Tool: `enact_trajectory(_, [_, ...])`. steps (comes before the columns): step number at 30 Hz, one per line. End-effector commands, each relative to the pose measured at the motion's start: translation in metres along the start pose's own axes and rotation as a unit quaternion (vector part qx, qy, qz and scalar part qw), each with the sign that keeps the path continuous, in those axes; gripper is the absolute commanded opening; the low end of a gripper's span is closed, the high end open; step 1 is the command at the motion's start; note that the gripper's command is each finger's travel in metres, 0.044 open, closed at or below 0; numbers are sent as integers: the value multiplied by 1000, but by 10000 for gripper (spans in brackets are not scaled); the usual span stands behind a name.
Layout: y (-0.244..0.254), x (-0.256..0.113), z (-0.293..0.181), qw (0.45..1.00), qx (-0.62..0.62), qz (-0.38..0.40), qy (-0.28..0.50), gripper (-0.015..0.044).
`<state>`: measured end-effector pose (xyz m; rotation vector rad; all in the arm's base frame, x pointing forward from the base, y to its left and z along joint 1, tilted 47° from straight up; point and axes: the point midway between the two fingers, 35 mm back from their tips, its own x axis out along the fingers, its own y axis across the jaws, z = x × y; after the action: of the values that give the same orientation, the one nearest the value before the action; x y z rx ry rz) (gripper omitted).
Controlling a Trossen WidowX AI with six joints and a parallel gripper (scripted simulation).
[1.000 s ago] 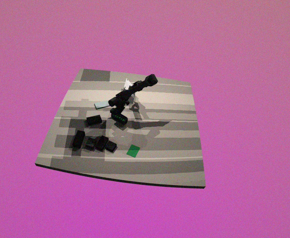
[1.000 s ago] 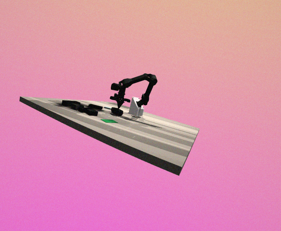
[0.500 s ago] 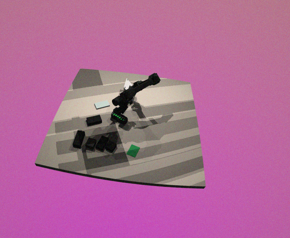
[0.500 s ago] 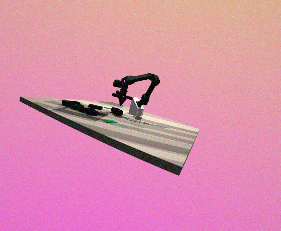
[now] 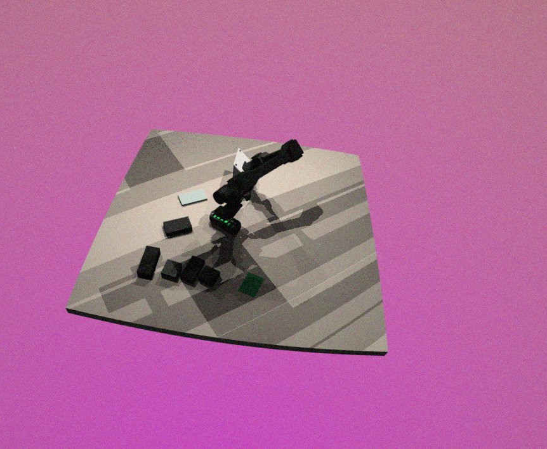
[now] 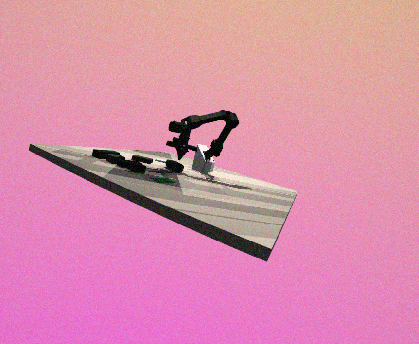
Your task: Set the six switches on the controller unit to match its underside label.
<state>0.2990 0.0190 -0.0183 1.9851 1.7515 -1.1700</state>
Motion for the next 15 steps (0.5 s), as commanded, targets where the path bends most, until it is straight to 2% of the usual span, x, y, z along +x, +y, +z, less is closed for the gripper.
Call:
enact_trajectory(1, [-2, 8, 0, 1000, 4, -2, 3, 0])
enact_trajectory(15, [-3, 28, 0, 1000, 4, -3, 4, 0])
